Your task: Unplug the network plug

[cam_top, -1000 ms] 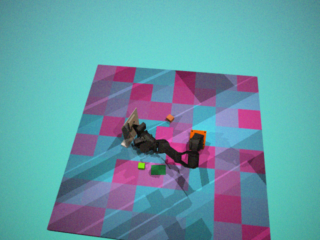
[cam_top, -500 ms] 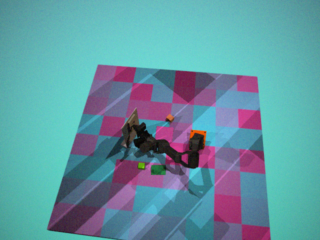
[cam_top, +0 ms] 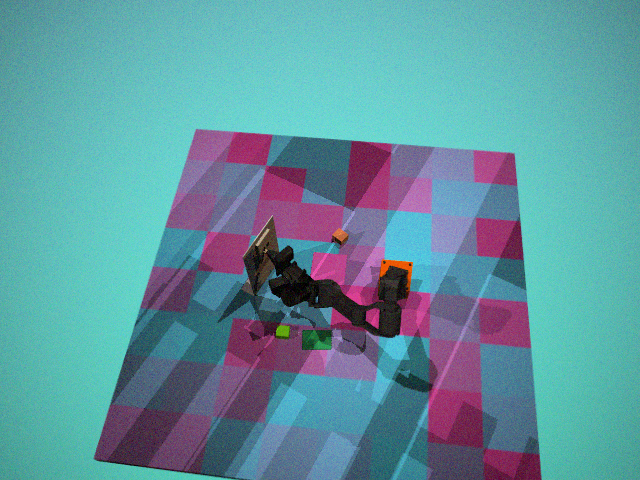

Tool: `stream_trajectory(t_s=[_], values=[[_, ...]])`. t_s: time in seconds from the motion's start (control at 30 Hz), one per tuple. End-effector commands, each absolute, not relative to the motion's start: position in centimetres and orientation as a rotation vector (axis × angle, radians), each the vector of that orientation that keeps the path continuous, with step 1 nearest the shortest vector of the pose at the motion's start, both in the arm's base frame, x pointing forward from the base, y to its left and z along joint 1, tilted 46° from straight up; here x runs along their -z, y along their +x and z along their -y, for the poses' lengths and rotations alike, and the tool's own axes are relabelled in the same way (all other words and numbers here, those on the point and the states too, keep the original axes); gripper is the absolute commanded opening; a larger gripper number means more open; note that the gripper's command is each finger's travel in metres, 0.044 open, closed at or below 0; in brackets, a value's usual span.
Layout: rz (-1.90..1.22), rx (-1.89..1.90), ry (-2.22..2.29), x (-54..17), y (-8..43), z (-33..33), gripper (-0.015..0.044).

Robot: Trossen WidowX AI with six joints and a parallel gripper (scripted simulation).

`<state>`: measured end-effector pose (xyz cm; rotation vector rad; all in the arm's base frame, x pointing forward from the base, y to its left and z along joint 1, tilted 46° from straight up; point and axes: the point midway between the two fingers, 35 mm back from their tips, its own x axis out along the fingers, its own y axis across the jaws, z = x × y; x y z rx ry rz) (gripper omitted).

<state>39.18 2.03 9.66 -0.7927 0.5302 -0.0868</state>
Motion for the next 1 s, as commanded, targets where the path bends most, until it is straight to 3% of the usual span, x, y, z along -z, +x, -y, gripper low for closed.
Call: stream_trajectory(t_s=[0.0, 0.97], values=[[-0.531, 0.085, -0.795, -9.7, 38.8, -2.1, 0.0], [-0.531, 0.084, -0.795, -10.2, 37.4, -2.4, 0.0]])
